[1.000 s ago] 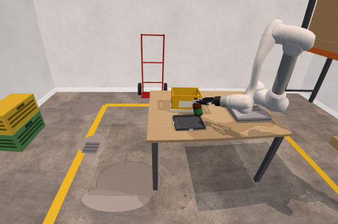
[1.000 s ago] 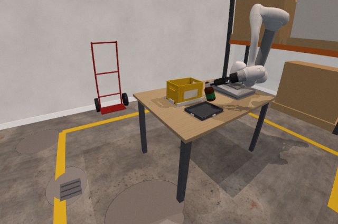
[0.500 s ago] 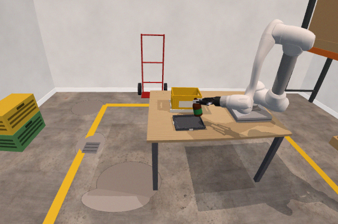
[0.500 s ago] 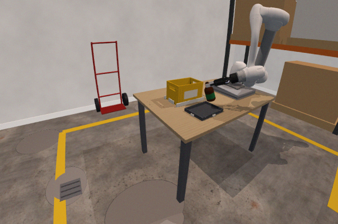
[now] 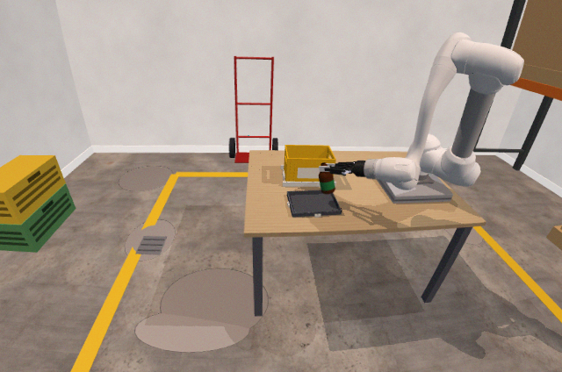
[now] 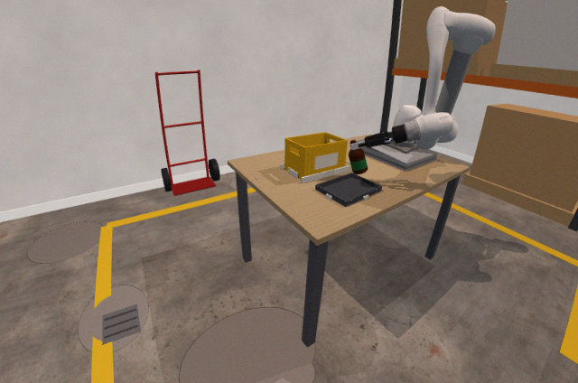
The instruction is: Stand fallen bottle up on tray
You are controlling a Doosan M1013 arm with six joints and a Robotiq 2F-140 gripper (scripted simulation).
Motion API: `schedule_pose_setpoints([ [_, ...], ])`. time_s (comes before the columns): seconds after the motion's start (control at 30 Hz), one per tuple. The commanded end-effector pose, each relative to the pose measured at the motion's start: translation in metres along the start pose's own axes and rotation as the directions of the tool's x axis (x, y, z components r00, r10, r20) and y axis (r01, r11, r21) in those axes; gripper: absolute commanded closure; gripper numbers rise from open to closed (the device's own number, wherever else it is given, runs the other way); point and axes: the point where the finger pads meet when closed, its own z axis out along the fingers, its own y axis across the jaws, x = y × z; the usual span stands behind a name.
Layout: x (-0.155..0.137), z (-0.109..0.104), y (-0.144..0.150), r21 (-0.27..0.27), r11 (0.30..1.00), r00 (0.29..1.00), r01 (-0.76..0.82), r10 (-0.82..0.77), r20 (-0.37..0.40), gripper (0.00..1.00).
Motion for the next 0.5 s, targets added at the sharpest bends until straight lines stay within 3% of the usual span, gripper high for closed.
schedule_pose_setpoints([
  [0.0, -0.0018, 0.0047, 0.004, 0.0, 1.0, 1.0, 0.002, -0.002, 0.001, 0.9],
  [0.47, -0.0024, 0.0063, 0.0058, 0.0, 1.0, 1.0, 0.002, -0.002, 0.001, 0.9],
])
